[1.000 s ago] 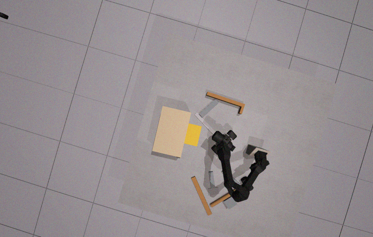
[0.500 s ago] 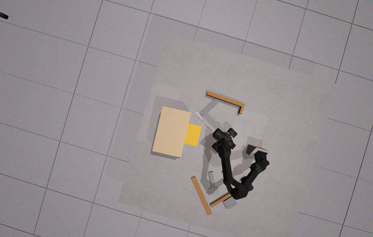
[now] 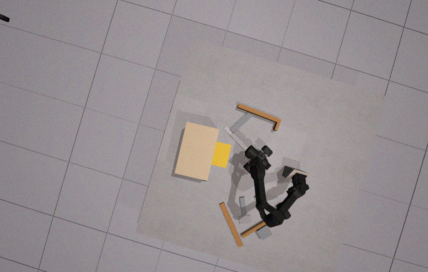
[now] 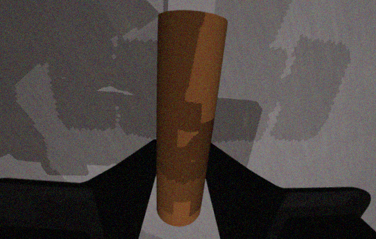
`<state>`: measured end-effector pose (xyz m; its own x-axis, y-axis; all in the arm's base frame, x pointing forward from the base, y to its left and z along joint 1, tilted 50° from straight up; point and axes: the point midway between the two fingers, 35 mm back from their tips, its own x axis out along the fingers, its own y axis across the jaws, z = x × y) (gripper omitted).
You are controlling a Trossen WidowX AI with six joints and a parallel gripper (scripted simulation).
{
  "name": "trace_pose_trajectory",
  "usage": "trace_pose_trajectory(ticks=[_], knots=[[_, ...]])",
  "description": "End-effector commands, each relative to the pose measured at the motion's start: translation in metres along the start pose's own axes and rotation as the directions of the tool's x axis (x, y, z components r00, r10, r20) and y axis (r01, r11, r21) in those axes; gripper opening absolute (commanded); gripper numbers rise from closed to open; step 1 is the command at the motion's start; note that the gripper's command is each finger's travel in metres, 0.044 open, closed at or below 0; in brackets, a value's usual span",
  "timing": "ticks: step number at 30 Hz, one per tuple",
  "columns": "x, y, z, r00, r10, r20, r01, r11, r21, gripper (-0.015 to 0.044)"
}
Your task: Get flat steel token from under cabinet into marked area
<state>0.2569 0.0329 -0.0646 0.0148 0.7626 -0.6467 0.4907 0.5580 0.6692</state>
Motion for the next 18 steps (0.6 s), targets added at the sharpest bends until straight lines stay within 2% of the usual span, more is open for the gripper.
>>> trace_pose_trajectory(ticks=[1, 18], knots=[[-0.0019, -0.0067, 0.004, 1.0, -0.005, 0.006, 0.005, 1.0, 0.015, 0.0], [-0.0019, -0.0161, 0.0025, 1.0, -0.006, 0.006, 0.006, 1.0, 0.015, 0.0]])
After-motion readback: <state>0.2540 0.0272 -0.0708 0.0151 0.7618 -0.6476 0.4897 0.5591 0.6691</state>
